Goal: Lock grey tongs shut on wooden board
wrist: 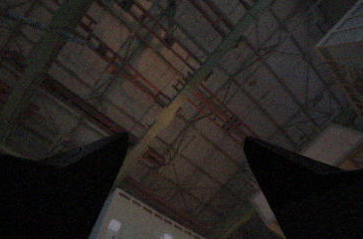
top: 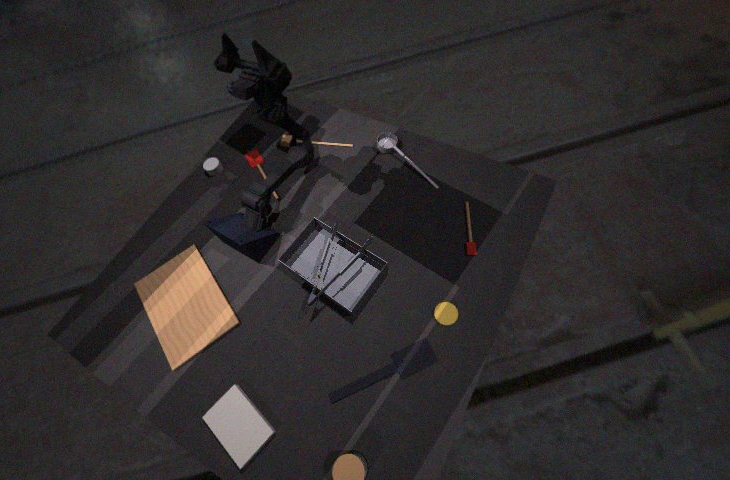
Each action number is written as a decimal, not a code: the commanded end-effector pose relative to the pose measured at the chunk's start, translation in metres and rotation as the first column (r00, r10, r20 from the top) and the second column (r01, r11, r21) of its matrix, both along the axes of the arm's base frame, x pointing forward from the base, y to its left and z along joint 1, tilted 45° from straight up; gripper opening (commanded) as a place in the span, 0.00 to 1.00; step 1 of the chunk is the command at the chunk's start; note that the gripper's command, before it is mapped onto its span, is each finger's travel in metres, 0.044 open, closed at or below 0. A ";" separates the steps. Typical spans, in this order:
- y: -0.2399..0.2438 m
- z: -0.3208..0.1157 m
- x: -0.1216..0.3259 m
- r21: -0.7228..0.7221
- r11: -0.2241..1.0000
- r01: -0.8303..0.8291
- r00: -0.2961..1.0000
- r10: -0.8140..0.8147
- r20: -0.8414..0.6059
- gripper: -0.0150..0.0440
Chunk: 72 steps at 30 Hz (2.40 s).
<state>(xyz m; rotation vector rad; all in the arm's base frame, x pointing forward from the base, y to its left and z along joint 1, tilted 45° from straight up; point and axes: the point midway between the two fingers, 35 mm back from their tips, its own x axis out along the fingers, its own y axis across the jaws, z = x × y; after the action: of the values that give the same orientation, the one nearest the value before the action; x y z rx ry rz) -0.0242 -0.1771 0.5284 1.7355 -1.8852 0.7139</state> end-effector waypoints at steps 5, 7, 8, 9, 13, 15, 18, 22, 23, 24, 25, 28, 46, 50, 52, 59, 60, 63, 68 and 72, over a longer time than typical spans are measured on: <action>-0.021 -0.010 0.006 0.073 0.995 -0.062 0.998 0.061 0.025 1.00; -0.041 -0.019 0.012 0.143 0.983 -0.119 0.992 0.113 0.050 1.00; -0.054 -0.026 0.017 0.190 0.969 -0.157 0.987 0.146 0.066 1.00; -0.067 -0.033 0.024 0.238 0.951 -0.200 0.979 0.184 0.085 1.00; -0.115 -0.071 0.054 0.429 0.829 -0.358 0.933 0.302 0.194 1.00; -0.130 -0.089 0.074 0.492 0.758 -0.429 0.903 0.354 0.242 1.00; -0.151 -0.121 0.103 0.590 0.622 -0.514 0.857 0.399 0.326 1.00; -0.169 -0.169 0.146 0.698 0.399 -0.594 0.797 0.410 0.444 1.00; -0.173 -0.182 0.156 0.721 0.335 -0.606 0.784 0.404 0.471 1.00; -0.175 -0.195 0.167 0.741 0.268 -0.616 0.772 0.395 0.498 1.00; -0.176 -0.209 0.177 0.757 0.201 -0.622 0.761 0.382 0.524 1.00; -0.174 -0.249 0.209 0.782 -0.010 -0.623 0.738 0.326 0.591 1.00; -0.022 -0.445 0.335 0.240 -0.923 -0.301 0.923 -0.219 0.316 1.00; 0.015 -0.463 0.342 0.086 -0.962 -0.259 0.961 -0.248 0.122 1.00; 0.016 -0.463 0.342 0.078 -0.963 -0.257 0.962 -0.248 0.112 1.00; 0.017 -0.463 0.341 0.078 -0.963 -0.257 0.962 -0.248 0.111 1.00; 0.017 -0.463 0.338 0.079 -0.963 -0.256 0.963 -0.247 0.111 1.00; 0.019 -0.463 0.332 0.079 -0.964 -0.255 0.963 -0.245 0.110 1.00; 0.019 -0.463 0.332 0.079 -0.964 -0.255 0.963 -0.245 0.110 1.00; 0.020 -0.464 0.332 0.079 -0.964 -0.255 0.963 -0.245 0.110 1.00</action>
<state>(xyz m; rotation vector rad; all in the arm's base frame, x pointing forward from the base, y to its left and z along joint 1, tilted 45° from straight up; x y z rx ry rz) 0.3097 -0.1599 0.0660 -0.5964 0.6406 1.2731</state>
